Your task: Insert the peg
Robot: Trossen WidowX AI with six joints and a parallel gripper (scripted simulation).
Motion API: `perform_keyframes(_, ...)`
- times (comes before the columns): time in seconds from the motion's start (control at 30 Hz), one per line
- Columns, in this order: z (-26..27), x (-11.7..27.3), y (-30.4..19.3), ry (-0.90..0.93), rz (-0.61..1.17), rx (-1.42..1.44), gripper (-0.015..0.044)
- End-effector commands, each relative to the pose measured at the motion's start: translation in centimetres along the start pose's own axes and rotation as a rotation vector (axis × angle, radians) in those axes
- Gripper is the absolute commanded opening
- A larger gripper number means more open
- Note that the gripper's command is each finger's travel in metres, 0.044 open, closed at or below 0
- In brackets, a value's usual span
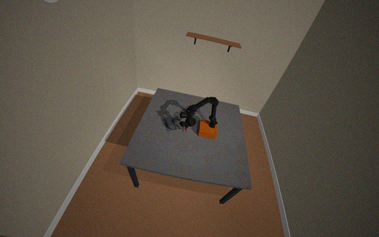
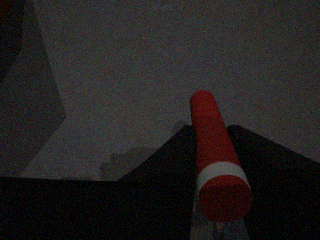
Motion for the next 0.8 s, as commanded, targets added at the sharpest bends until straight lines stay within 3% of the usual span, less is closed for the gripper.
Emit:
perform_keyframes(0.0,0.2,-0.3,-0.4,-0.024,-0.011,-0.04,0.0)
perform_keyframes(0.77,1.4,-1.3,-3.1,-0.169,-0.049,-0.229,0.0)
Point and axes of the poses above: the point midway between the two fingers, 35 mm back from their tips, its own x axis back along the fingers, its own z axis across the jaws, y = z × x, the point moved 7 cm from there along x, back along the fingers, and after that the axes turned 3 degrees about x, right-handed, at the moved point
